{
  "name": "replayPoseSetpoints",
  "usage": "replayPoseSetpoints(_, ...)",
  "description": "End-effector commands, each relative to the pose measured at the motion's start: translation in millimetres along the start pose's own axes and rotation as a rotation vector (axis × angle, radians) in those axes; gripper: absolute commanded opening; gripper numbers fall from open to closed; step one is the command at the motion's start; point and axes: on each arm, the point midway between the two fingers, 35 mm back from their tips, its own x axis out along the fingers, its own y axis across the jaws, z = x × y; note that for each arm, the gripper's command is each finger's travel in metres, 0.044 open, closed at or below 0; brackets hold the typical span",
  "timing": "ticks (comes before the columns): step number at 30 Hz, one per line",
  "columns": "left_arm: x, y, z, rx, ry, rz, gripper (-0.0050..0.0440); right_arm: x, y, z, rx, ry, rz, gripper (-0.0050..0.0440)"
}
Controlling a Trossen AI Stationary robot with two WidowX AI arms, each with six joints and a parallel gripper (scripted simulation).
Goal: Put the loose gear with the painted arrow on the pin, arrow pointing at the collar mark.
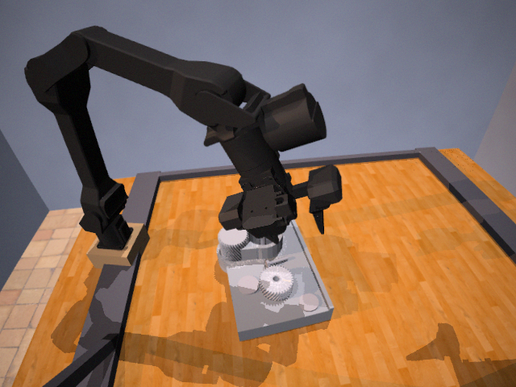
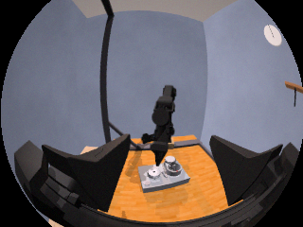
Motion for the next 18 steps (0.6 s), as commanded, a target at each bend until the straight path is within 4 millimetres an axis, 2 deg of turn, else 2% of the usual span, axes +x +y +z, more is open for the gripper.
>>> replayPoseSetpoints(1, 9.3, -3.0, 8.2, 0.183, -0.012, -0.1, 0.0375, -1.3, 0.0, 9.0, 0.0, -0.023, 0.0, 0.04)
replayPoseSetpoints(5, 23.3, -15.4, 14.5, 0.363, -0.038, -0.226, 0.0375, -1.3, 0.0, 9.0, 0.0, -0.023, 0.0, 0.04)
replayPoseSetpoints(7, 23.3, -15.4, 14.5, 0.363, -0.038, -0.226, 0.0375, -1.3, 0.0, 9.0, 0.0, -0.023, 0.0, 0.04)
replayPoseSetpoints(13, 37.6, -33.6, 23.0, 0.611, -0.105, -0.395, 0.0375, -1.3, 0.0, 9.0, 0.0, -0.023, 0.0, 0.04)
replayPoseSetpoints(18, 40.0, -38.6, 23.5, 0.648, -0.12, -0.428, 0.0375, -1.3, 0.0, 9.0, 0.0, -0.023, 0.0, 0.04)
